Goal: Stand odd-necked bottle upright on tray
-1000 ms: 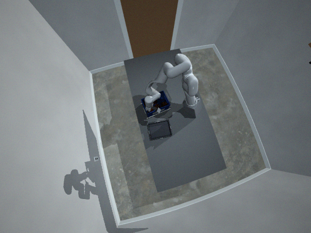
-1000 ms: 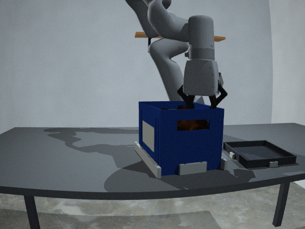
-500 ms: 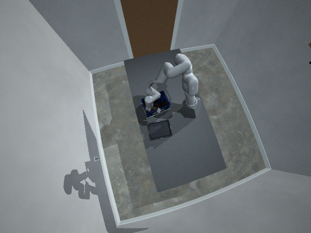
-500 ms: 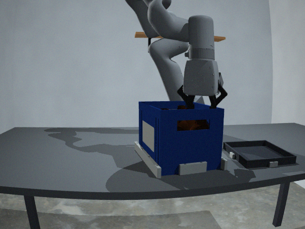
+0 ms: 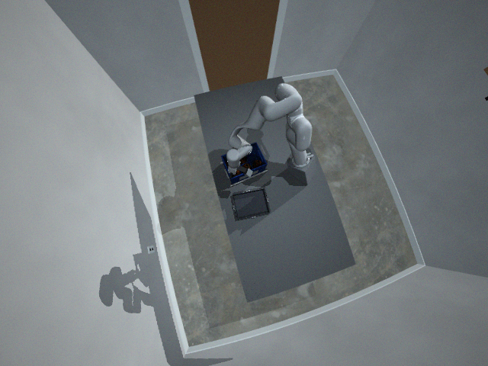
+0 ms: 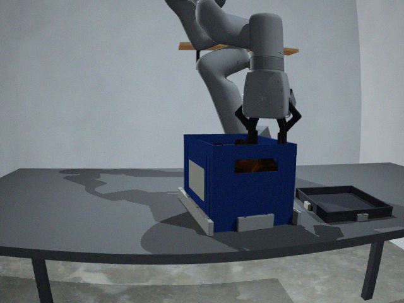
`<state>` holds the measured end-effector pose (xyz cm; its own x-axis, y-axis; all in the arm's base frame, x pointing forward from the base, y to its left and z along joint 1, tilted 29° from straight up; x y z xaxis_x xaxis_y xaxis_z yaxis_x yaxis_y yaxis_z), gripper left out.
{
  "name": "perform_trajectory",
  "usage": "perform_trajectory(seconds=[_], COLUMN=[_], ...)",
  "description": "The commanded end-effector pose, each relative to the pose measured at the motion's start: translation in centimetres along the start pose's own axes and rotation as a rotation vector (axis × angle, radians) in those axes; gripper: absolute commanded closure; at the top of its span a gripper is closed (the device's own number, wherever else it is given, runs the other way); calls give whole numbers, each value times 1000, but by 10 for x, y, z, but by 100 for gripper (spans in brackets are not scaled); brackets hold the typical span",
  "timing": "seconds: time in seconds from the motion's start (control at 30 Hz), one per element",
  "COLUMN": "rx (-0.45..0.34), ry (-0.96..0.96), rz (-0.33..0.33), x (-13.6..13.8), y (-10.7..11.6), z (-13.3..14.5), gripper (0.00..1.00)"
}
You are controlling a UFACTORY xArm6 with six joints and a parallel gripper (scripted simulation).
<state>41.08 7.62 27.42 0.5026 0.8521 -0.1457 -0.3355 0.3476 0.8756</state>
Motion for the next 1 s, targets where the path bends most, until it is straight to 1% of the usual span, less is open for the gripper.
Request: perform_trajectory(seconds=[0.0, 0.1, 0.17, 0.43, 0.6, 0.97], rx=[-3, -3, -3, -3, -3, -3], ry=[-1, -1, -1, -1, -1, -1], rz=[2, 2, 2, 2, 2, 2], x=[0, 0, 0, 0, 0, 0], y=[12, 22, 22, 49, 61, 69], z=[1, 1, 1, 1, 1, 1], gripper=[35, 35, 35, 35, 35, 35])
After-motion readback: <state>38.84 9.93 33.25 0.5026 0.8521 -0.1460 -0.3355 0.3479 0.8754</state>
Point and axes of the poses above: the point where the finger pads meet when closed, its own y axis back along the fingers, its own x axis across the jaws, z = x × y, the point moved 10 cm from there along y, back along the fingers, and after that the axes turned 3 degrees about y, right-handed, at the moved point
